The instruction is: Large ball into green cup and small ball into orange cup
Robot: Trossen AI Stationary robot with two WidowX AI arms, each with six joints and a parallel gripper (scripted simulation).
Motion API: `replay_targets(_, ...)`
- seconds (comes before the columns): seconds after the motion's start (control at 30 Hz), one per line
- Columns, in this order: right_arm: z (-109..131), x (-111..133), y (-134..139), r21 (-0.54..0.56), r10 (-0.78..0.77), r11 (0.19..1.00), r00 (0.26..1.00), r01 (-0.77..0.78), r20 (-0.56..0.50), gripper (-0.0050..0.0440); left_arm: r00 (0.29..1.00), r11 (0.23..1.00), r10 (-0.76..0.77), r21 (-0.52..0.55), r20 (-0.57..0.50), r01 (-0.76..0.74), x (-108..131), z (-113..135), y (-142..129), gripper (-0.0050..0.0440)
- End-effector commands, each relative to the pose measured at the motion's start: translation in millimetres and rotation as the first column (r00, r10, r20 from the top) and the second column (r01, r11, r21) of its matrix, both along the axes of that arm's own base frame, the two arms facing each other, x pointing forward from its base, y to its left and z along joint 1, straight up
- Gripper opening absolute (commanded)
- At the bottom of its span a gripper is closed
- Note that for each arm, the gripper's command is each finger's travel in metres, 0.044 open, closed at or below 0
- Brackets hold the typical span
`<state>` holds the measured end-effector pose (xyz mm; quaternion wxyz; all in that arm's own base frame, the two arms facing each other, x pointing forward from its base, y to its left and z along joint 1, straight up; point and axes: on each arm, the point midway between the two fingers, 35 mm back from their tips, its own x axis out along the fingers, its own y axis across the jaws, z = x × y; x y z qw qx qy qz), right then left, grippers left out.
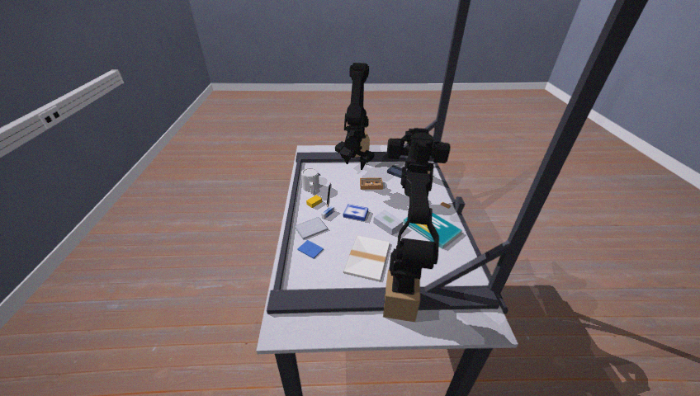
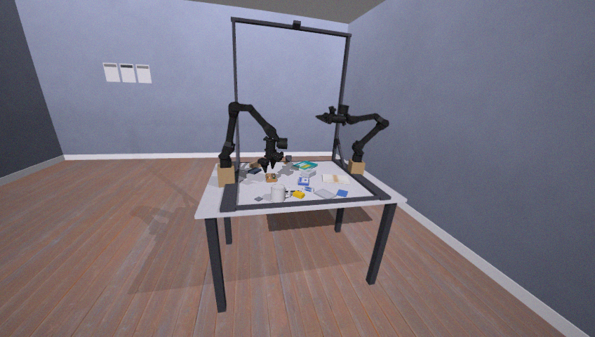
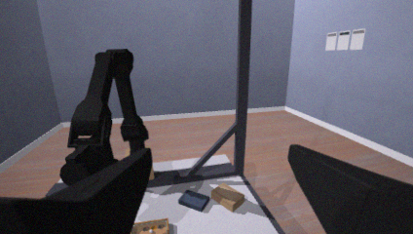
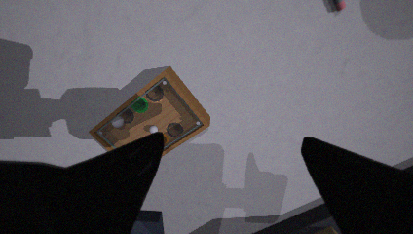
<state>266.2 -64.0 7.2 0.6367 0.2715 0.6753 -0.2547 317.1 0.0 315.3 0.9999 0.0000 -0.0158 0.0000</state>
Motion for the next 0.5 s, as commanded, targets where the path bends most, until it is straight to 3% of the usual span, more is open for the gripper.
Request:
replay_targets(0.0, -3, 5, 5, -0.020, -0.087, 0.996, 0.996, 0.087, 0.005, 0.0400, 1.000, 1.000, 0.000, 0.000, 0.018, 0.000, -1, 8, 0, 0.0400)
replay_targets(0.2, -10, 10, 19, -0.029, -0.230, 0.973, 0.973, 0.230, 0.003, 0.0400, 1.000, 1.000, 0.000, 0.000, 0.018, 0.000, -1, 8, 0, 0.0400)
replay_targets(0.47, -22, 20, 41, -0.047, -0.477, 0.878, 0.879, 0.477, 0.022, 0.0400, 1.000, 1.000, 0.000, 0.000, 0.018, 0.000, -1, 8, 0, 0.0400)
